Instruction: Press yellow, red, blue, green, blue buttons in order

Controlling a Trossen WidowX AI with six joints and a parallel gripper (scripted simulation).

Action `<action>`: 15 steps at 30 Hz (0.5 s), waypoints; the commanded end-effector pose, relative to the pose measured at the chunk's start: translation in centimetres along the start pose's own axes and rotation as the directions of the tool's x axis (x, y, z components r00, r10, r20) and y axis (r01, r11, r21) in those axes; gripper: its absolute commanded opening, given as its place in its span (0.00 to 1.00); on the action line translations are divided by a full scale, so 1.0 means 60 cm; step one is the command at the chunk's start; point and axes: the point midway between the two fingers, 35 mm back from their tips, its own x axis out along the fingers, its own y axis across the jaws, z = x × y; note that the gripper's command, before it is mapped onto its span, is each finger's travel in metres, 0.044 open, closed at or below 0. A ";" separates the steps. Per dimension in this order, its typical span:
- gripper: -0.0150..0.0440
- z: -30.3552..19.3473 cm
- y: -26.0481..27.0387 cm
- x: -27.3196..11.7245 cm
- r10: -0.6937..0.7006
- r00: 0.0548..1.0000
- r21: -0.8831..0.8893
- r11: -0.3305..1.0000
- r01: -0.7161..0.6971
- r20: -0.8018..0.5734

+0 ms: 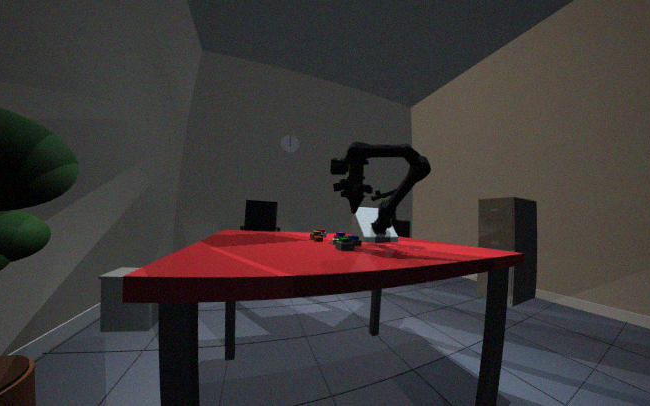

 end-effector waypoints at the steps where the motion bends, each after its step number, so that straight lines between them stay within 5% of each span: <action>1: 0.29 -0.007 -0.005 0.003 0.001 1.000 -0.022 1.000 -0.001 0.006; 7: 0.29 -0.008 -0.004 0.099 -0.003 1.000 -0.108 0.994 0.000 -0.030; 15: 0.29 -0.008 -0.004 0.112 -0.004 1.000 -0.111 0.994 0.000 -0.031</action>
